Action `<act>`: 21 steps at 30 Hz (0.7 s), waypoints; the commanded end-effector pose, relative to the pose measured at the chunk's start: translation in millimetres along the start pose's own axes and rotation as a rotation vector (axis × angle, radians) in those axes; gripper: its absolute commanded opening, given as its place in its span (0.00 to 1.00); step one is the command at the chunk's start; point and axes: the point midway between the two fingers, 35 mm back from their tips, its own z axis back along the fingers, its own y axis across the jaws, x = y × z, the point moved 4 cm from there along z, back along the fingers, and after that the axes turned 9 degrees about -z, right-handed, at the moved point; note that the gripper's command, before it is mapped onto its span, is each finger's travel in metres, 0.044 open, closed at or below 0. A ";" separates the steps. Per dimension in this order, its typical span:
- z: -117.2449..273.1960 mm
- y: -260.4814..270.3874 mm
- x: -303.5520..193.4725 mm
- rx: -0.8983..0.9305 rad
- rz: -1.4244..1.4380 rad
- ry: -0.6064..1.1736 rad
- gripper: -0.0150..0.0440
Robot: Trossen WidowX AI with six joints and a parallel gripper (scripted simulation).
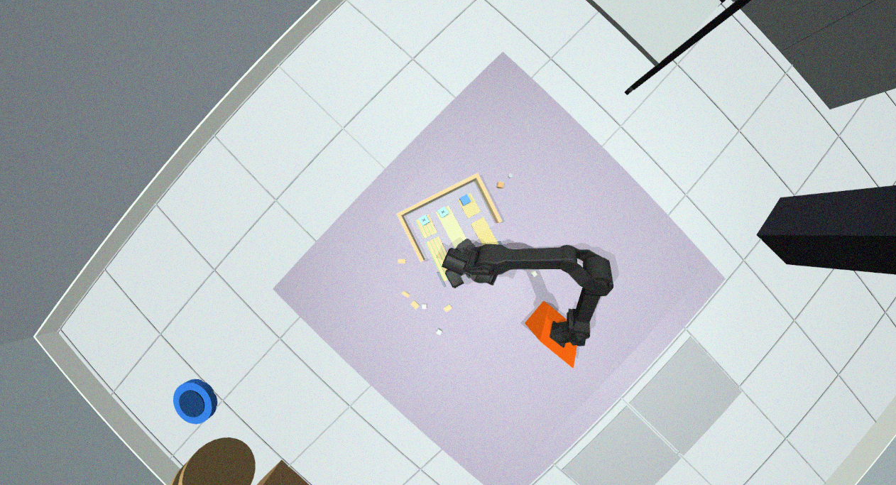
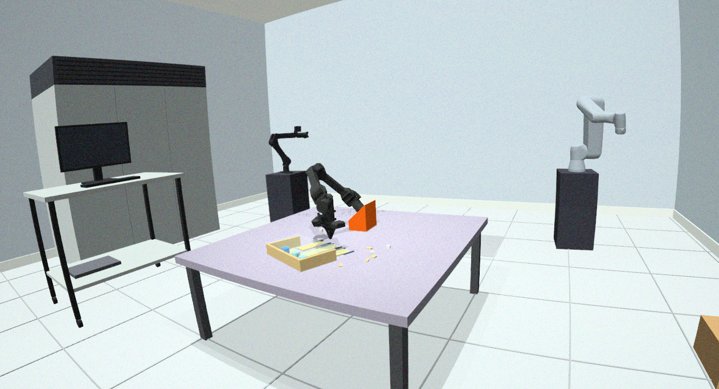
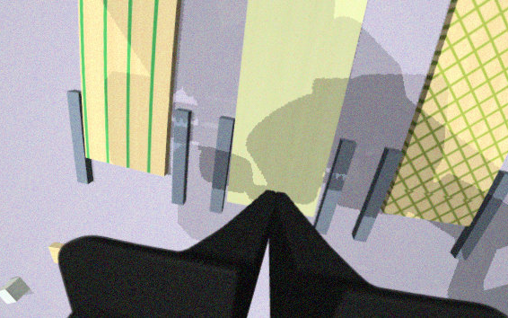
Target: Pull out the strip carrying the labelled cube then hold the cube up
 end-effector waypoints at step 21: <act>-41.7 -1.1 -4.0 -0.013 0.009 0.006 0.25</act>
